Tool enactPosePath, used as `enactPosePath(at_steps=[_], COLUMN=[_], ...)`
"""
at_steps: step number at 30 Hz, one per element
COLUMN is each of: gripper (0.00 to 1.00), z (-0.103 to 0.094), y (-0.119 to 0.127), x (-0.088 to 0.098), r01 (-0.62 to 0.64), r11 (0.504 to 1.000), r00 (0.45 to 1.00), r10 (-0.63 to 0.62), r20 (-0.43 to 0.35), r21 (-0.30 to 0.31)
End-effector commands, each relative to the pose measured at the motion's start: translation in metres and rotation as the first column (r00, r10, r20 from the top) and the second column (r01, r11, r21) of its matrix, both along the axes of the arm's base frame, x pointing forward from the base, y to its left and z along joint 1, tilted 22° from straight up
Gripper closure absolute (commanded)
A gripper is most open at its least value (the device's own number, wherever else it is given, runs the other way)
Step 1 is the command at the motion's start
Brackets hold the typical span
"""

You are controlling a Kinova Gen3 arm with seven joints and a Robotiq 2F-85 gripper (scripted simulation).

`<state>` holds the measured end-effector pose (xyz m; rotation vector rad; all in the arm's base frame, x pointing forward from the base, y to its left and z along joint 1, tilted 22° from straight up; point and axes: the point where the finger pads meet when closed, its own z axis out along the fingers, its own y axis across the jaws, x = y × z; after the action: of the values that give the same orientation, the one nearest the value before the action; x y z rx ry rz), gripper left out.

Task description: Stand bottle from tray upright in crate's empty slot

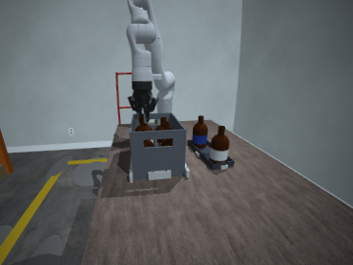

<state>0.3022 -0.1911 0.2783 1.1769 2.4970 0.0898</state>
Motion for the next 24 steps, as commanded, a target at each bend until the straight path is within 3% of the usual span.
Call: enactPosePath(at_steps=[1,24], gripper=[1.00,1.00], z=[-0.0029,-0.0094], y=[0.0015,0.0008], x=[0.0014,0.0039], r01=[-0.005,-0.005], r11=[1.000,1.000], r00=[1.000,1.000], r10=[0.005,0.005], r20=[-0.005,-0.005], r21=[-0.003,-0.003])
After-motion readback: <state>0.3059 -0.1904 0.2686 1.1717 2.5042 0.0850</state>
